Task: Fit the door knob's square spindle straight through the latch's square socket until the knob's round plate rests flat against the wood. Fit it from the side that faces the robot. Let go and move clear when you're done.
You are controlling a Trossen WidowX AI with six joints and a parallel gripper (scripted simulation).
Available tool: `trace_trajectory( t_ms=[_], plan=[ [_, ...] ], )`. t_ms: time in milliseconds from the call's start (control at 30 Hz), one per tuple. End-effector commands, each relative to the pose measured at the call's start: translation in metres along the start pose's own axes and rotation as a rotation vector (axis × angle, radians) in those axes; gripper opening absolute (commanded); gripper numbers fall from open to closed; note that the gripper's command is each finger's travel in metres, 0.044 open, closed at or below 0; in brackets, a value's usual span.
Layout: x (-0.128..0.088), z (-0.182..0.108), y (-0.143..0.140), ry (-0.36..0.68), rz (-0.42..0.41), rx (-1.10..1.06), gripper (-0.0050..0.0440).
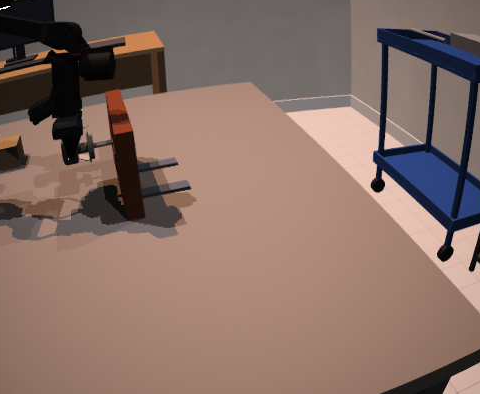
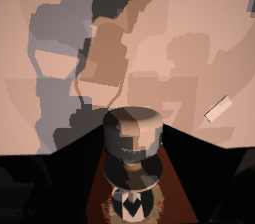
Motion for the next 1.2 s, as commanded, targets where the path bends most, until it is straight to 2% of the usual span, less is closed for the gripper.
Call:
trace_trajectory(
  t_ms=[0,1167],
  plan=[
    [-0.0026,-0.0043,0.001,0.013,0.004,0.0,0.0],
    [-0.0034,-0.0142,0.0037,0.013,0.004,0.0,0.0]
  ],
)
Point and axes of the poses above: the point midway between the two fingers, 35 mm back from their tips, its own x axis out along the fingers, its own y axis across the jaws, z = x × y, the point moved 4 cm from there along -x, back along the fingers, and after that the axes turned 15 degrees about -x, right-handed, at the moved point
